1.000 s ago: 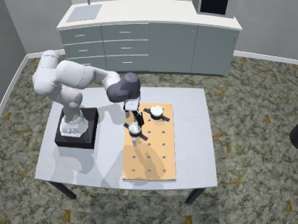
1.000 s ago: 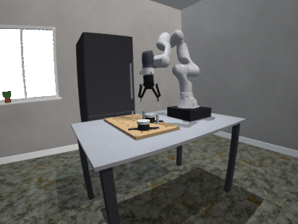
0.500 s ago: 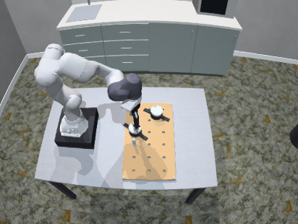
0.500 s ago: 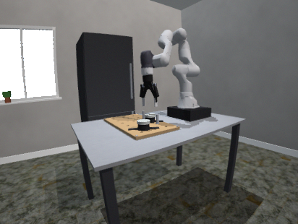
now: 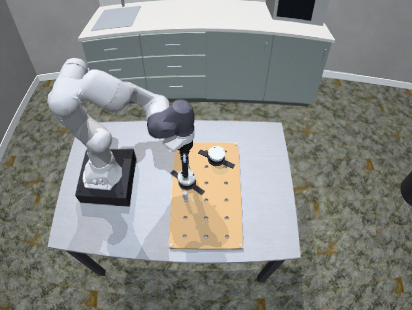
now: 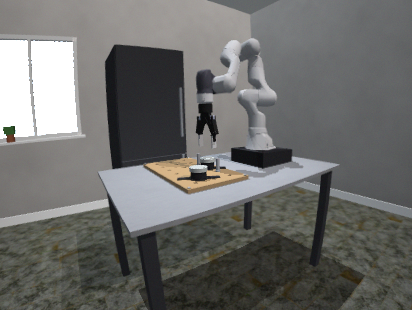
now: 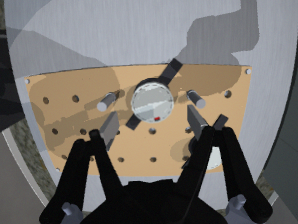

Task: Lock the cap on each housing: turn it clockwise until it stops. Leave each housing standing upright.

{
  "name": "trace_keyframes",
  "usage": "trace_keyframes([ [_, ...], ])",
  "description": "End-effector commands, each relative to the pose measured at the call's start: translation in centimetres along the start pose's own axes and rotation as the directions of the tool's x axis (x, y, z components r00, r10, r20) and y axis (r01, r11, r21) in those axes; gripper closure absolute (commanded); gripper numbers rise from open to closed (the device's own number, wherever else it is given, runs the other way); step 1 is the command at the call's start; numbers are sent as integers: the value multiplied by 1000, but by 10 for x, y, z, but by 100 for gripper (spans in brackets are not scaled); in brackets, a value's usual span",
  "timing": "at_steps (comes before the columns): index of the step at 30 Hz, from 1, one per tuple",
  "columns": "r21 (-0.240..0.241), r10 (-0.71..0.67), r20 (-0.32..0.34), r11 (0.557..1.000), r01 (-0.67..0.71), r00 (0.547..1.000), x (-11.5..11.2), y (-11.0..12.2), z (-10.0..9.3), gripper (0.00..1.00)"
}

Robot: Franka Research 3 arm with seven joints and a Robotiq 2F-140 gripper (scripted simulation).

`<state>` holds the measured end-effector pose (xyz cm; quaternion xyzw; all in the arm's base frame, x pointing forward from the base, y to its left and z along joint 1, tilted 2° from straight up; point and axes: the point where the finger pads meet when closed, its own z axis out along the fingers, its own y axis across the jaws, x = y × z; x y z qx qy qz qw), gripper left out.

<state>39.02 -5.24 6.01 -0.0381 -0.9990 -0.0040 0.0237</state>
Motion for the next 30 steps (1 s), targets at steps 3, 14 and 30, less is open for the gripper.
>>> trace_keyframes([
  [3, 8, 74, 15, 997, -74, 997, -2, 0, 0, 22],
  [14, 8, 73, 15, 997, -74, 997, -2, 0, 0, 22],
  [30, 8, 74, 15, 997, -74, 997, -2, 0, 5, 22],
])
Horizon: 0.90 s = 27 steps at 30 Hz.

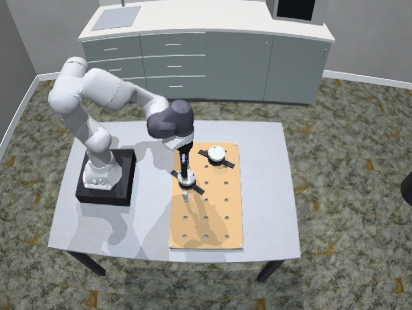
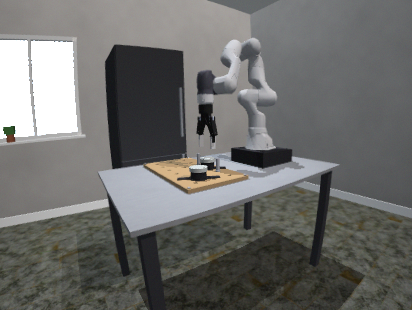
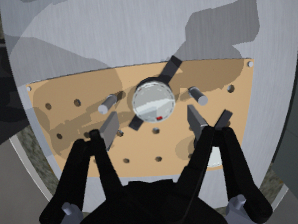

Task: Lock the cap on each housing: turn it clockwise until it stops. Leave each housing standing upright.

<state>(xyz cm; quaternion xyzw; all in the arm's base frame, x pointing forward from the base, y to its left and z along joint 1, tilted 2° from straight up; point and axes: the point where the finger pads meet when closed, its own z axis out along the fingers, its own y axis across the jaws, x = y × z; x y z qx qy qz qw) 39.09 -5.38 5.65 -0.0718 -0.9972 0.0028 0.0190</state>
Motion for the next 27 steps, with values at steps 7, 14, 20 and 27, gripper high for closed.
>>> trace_keyframes([
  [7, -3, 6, 4, 1000, -6, 1000, -1, 1, 8, 22],
  [14, -3, 6, 4, 1000, -6, 1000, -1, 1, 14, 22],
  [20, -3, 6, 4, 1000, -6, 1000, -1, 1, 22, 22],
  [27, -3, 6, 4, 1000, -6, 1000, -1, 1, 31, 22],
])
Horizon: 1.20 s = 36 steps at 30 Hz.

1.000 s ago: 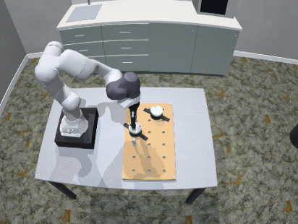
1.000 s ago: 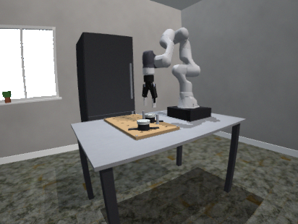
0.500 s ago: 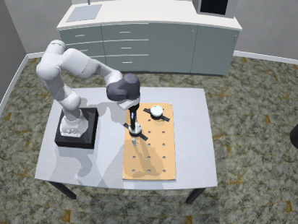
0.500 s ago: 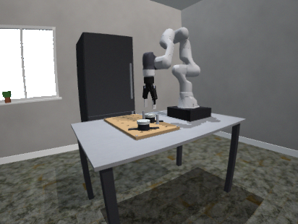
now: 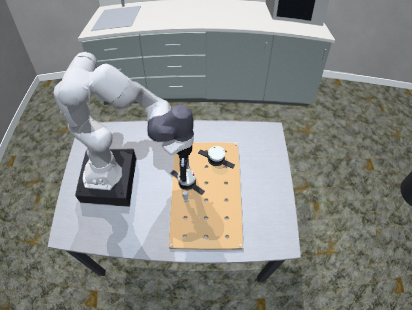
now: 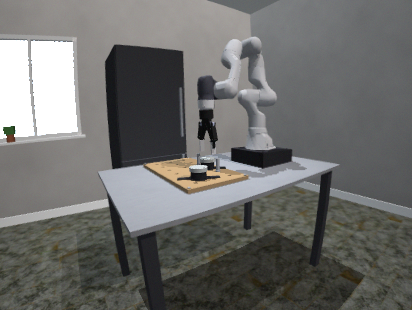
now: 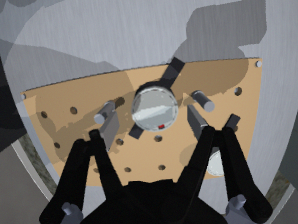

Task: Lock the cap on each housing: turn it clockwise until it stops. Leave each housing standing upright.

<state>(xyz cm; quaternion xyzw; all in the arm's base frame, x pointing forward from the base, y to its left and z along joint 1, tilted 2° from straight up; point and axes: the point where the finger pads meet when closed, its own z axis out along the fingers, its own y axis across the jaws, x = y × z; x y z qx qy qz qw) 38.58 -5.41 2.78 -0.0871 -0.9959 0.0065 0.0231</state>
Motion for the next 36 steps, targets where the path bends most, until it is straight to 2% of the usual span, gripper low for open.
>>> trace_keyframes([
  [1, -10, -25, 12, 1000, 25, 1000, -4, 2, 2, 22],
  [16, -10, -25, 12, 1000, 25, 1000, -4, 3, 21, 22],
  [36, -10, -25, 12, 1000, 25, 1000, -4, 3, 33, 22],
])
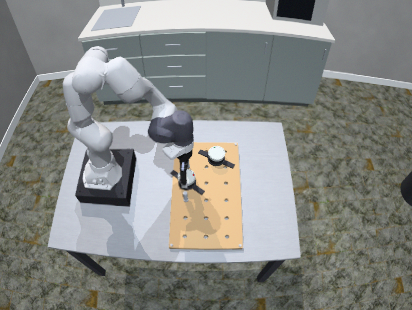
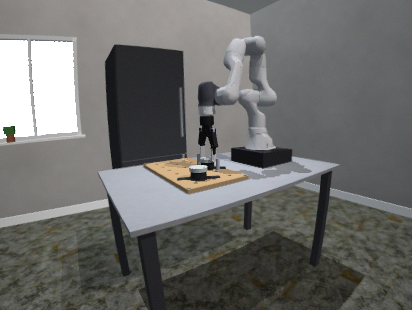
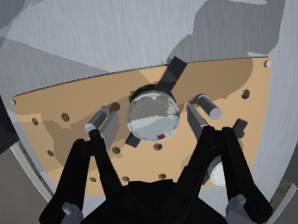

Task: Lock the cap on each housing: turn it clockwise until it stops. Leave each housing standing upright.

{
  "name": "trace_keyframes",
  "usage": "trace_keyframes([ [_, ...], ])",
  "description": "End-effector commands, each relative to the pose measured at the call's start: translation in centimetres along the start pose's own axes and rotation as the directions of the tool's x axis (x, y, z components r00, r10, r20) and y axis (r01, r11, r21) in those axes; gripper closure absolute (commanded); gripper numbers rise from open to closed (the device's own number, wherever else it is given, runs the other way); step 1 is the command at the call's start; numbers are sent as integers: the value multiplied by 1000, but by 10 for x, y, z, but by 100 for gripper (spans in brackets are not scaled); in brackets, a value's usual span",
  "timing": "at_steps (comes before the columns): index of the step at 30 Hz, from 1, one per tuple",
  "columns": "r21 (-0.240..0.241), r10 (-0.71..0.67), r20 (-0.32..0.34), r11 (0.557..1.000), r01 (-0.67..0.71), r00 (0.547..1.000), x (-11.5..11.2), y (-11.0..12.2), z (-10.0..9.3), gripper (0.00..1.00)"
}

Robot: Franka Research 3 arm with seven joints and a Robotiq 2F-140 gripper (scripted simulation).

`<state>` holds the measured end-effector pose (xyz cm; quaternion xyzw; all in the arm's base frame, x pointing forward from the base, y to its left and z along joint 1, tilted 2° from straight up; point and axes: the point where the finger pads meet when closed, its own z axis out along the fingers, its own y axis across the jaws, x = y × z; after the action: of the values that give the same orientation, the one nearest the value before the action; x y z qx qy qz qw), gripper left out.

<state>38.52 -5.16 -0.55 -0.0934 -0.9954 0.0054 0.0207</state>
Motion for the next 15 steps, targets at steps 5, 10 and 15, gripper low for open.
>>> trace_keyframes([
  [5, -7, -37, 8, 999, 38, 999, -4, 0, 2, 22],
  [10, -7, -37, 8, 999, 37, 999, -4, 0, 2, 22],
  [15, -7, -37, 8, 999, 37, 999, -4, 0, 3, 22],
])
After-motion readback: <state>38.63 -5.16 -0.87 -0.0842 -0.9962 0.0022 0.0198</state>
